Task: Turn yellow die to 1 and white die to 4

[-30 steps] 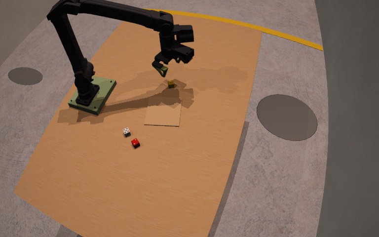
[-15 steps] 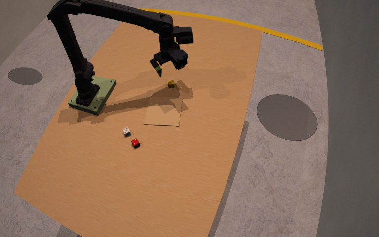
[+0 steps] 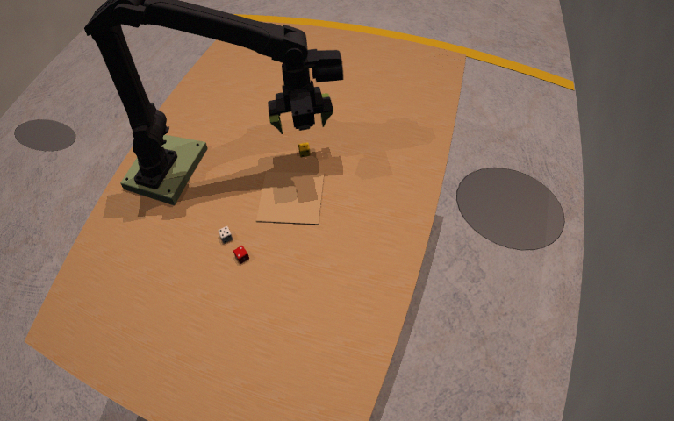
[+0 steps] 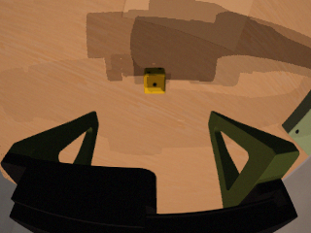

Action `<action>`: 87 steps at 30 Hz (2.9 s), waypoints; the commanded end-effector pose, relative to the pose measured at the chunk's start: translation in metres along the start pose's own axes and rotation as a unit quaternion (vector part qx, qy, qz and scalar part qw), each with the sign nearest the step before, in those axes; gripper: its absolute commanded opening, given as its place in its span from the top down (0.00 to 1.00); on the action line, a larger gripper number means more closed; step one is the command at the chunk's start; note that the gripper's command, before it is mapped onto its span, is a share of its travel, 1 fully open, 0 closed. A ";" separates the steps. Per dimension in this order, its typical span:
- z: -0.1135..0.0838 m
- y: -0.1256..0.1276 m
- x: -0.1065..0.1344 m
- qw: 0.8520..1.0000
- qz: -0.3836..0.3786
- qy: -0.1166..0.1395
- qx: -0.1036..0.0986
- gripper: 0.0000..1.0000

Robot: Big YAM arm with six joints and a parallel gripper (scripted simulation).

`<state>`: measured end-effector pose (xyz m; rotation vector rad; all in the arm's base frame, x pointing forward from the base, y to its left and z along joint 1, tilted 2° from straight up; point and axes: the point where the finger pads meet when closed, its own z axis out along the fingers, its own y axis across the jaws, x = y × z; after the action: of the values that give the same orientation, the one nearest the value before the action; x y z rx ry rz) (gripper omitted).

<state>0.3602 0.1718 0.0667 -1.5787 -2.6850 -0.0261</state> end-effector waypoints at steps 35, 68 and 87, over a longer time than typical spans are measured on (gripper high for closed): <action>-0.004 0.007 -0.008 0.996 0.090 -0.002 -0.013 0.61; 0.017 0.004 -0.005 0.996 0.088 -0.002 -0.009 0.61; 0.047 0.003 -0.001 0.996 0.083 -0.002 -0.004 0.61</action>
<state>0.3604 0.1719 0.0250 -1.7825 -2.5546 -0.0259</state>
